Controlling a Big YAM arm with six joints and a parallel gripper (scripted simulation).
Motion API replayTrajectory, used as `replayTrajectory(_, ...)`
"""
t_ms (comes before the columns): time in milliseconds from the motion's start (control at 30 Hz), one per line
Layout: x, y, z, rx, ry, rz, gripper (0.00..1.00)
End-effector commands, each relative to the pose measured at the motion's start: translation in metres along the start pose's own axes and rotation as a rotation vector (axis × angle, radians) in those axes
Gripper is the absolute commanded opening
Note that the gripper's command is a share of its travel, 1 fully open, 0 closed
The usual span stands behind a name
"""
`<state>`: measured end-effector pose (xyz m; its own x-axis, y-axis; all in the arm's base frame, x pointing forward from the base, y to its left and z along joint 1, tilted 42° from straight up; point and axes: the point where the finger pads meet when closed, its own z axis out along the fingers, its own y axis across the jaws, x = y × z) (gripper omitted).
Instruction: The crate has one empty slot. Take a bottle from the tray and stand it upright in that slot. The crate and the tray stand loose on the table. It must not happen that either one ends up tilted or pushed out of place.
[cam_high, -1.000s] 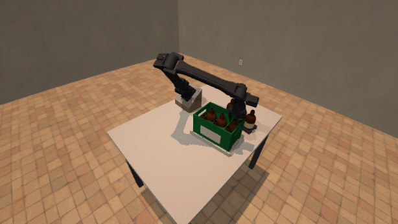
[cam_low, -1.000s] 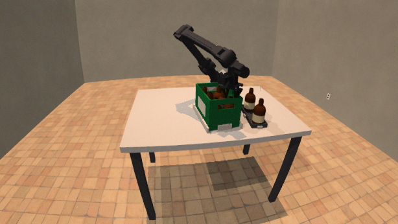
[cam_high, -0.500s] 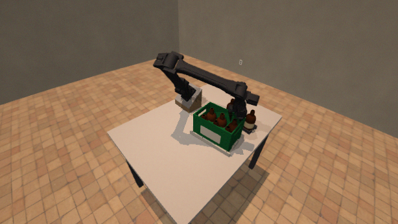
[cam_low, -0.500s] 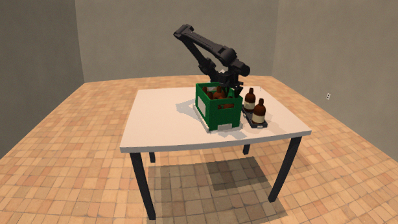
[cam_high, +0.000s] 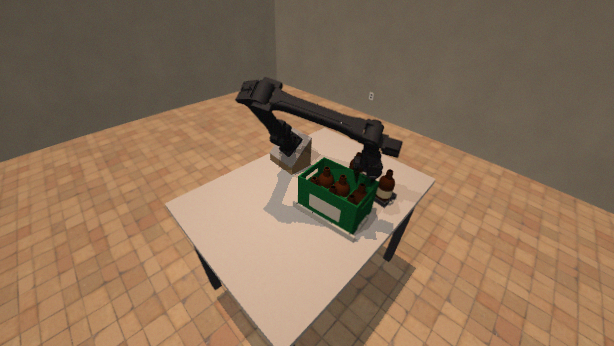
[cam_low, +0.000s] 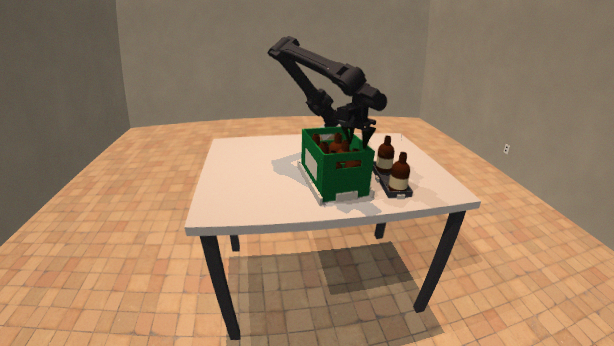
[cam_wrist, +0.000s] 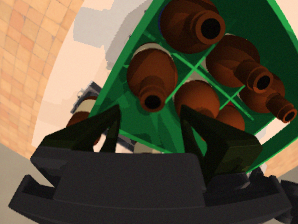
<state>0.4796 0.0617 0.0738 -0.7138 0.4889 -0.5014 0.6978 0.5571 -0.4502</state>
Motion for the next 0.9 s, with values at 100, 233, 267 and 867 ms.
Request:
replayTrajectory(100,-0.009,0.011,-0.038,-0.039,-0.018,0.028,0.61)
replayTrajectory(233,-0.015,0.006,-0.045,-0.037,-0.013,0.045,0.61)
replayTrajectory(267,-0.015,0.006,-0.045,-0.037,-0.013,0.045,0.61)
replayTrajectory(867,-0.011,0.007,-0.066,-0.033,-0.012,0.037,0.61)
